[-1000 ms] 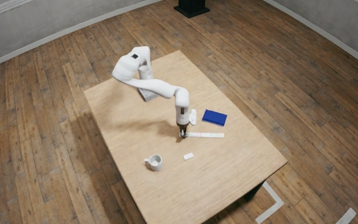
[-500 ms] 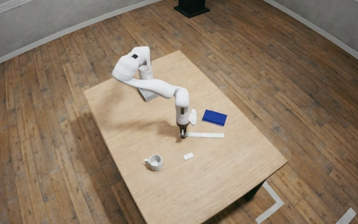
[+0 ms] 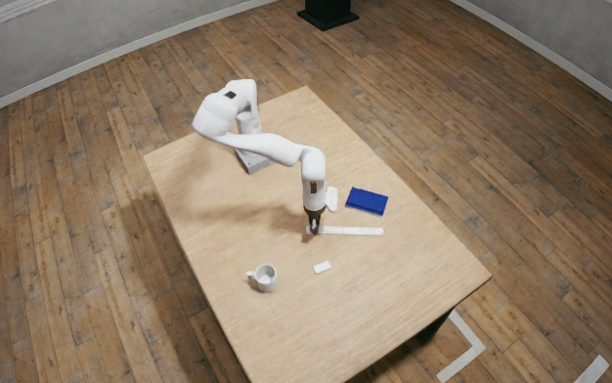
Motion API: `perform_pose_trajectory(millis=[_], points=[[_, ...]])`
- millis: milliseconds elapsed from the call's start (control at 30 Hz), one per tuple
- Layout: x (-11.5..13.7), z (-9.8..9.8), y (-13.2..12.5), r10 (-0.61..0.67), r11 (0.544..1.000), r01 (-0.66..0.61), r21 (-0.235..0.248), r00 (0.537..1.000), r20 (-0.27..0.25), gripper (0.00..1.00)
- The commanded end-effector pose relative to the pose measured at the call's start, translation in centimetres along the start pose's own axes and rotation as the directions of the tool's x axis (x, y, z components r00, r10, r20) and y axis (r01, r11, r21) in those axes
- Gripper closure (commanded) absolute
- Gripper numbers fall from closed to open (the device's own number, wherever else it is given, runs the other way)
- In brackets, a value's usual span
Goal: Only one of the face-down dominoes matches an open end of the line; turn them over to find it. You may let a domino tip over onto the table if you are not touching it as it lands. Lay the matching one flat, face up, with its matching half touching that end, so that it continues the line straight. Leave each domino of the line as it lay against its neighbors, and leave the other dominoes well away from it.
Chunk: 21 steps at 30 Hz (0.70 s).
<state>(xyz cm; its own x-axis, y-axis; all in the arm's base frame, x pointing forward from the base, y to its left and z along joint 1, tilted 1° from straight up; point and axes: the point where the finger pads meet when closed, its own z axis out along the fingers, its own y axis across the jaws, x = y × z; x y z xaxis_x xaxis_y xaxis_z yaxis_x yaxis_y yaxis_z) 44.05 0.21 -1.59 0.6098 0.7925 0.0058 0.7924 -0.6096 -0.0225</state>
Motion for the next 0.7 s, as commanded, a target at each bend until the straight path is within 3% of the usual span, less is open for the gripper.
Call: perform_pose_trajectory(millis=[0, 300, 667], points=[[1.0, -1.8, 0.2, -0.009, 1.000, 0.009, -0.010, 1.000, 0.000, 0.51], [2.2, -4.0, 0.2, -0.004, 1.000, 0.004, -0.009, 1.000, 0.000, 0.51], [2.1, -3.9, 0.4, -0.003, 1.000, 0.003, -0.014, 1.000, 0.001, 0.51]])
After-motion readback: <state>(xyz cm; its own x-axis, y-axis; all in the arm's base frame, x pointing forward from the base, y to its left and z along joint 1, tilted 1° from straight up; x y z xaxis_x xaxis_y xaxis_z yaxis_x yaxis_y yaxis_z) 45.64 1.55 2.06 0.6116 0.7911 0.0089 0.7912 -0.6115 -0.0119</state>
